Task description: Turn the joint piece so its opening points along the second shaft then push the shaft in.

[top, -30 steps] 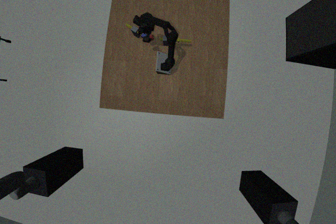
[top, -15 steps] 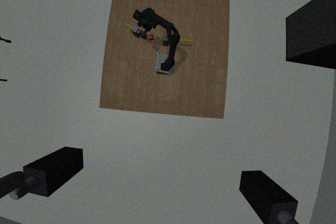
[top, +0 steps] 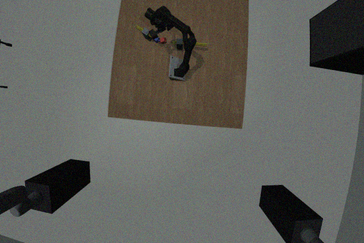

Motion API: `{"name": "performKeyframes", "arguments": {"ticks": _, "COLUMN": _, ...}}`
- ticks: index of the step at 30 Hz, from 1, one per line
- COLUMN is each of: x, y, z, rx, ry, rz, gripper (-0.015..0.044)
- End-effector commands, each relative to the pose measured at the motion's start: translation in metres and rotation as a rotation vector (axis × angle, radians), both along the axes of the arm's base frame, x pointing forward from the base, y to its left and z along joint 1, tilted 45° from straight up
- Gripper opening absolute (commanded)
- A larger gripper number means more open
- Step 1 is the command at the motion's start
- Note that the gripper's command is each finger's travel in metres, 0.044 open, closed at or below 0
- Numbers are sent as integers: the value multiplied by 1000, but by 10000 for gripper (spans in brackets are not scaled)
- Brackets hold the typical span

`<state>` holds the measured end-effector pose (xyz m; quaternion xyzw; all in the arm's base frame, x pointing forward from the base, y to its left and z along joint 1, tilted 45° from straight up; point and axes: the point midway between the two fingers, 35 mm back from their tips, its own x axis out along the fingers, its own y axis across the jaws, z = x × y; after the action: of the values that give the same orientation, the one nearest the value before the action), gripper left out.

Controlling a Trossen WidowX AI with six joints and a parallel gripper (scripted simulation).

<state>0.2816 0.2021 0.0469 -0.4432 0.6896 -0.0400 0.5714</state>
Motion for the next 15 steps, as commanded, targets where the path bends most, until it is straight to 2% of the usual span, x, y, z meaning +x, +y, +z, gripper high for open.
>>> {"name": "performKeyframes", "arguments": {"ticks": 1, "x": 2, "y": -11, "z": 5, "rx": -2, "ry": -58, "rz": -85, "gripper": 440}}
{"name": "performKeyframes", "arguments": {"ticks": 15, "x": 7, "y": -67, "z": 21, "rx": -39, "ry": -337, "rz": -452, "gripper": 440}}
